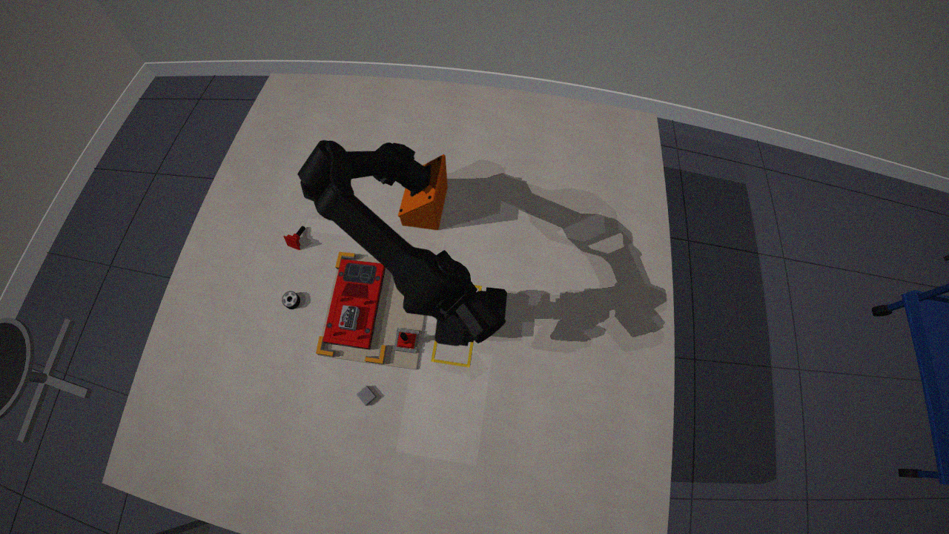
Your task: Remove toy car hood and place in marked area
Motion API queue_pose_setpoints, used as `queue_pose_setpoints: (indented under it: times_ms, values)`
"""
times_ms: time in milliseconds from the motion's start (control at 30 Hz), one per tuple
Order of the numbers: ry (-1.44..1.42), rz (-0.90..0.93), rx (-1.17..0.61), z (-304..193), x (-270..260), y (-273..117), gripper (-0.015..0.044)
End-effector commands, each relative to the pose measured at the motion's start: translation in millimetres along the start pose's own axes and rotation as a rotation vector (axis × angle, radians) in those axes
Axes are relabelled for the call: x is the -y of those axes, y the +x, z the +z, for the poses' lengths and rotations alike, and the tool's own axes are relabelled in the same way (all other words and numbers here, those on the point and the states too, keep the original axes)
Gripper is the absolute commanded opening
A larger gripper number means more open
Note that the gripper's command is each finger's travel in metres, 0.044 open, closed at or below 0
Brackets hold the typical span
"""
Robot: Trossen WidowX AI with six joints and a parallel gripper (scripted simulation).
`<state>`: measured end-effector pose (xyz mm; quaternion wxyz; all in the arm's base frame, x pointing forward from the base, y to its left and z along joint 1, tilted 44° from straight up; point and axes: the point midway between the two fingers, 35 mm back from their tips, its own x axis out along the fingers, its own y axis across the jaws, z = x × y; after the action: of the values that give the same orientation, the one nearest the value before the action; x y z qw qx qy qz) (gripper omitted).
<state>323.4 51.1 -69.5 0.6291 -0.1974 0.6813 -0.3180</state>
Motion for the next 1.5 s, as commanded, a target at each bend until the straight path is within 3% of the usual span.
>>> queue_pose_setpoints:
  times_ms: [0,1467]
  values:
    - [-0.004,-0.003,0.006,0.8,-0.1,3.0,0.0]
    - [-0.003,-0.005,0.006,-0.2,1.3,39.9,0.0]
